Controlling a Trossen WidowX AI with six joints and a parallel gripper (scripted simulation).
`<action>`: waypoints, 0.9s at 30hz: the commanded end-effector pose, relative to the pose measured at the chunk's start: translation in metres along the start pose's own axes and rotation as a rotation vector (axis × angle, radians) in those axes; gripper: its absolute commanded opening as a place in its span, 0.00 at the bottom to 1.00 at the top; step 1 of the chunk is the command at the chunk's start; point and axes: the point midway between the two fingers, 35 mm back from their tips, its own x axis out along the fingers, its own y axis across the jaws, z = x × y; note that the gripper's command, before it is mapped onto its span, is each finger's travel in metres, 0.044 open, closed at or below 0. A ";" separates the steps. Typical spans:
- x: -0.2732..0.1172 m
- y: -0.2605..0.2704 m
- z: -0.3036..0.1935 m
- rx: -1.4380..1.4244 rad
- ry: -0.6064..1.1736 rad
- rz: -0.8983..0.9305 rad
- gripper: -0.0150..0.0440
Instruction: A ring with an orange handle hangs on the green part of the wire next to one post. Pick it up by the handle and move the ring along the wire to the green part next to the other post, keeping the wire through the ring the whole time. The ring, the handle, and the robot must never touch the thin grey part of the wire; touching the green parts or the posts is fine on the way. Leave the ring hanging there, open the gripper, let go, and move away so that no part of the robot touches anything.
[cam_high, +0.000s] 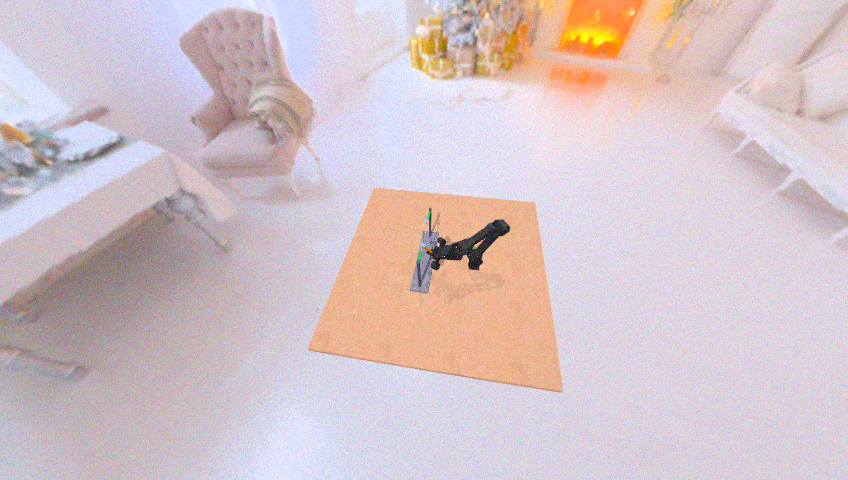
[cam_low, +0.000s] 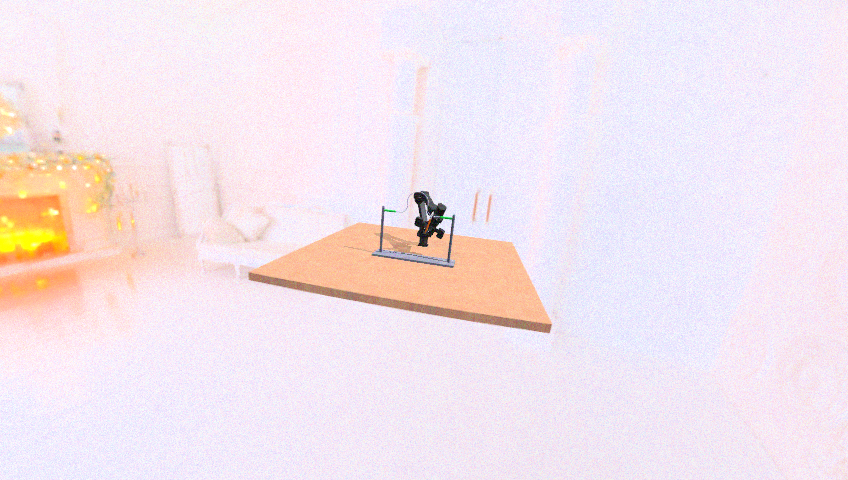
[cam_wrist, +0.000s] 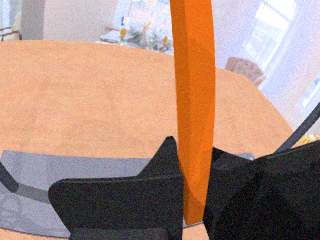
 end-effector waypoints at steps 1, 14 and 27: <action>-0.001 0.012 0.000 0.058 0.012 0.034 0.00; -0.008 0.045 0.005 0.215 0.031 0.115 0.00; -0.012 0.062 0.010 0.257 0.035 0.136 0.00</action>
